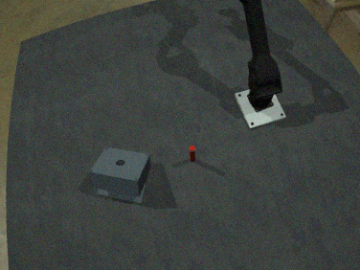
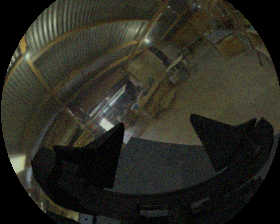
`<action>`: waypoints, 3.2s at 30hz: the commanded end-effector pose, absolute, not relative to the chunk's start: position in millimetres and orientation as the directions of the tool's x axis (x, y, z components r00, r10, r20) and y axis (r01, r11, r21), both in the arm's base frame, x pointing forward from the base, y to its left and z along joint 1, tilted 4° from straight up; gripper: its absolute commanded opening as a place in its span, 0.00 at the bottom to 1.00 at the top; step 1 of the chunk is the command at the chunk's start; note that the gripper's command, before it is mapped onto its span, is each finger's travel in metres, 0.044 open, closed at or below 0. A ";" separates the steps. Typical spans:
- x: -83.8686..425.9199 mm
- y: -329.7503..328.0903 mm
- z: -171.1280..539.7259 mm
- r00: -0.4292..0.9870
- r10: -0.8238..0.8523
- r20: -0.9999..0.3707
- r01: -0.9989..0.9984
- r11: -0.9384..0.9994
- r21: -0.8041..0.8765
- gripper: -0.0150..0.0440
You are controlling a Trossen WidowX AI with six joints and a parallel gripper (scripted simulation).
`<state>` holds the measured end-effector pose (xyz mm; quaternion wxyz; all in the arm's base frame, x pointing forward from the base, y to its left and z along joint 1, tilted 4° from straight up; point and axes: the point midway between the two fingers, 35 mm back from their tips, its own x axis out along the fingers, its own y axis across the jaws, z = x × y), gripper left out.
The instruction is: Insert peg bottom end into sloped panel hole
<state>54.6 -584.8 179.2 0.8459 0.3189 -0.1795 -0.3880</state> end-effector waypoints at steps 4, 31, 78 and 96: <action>97.2 -576.9 179.1 0.665 -0.747 0.010 0.523 0.475 0.708 1.00; 261.6 -505.1 179.8 0.795 -0.579 -0.179 0.459 0.383 0.802 1.00; 428.0 -259.3 148.6 0.792 -0.132 -0.597 0.608 0.261 0.750 1.00; 433.1 -150.8 139.6 0.679 0.023 -0.734 0.694 0.307 0.651 1.00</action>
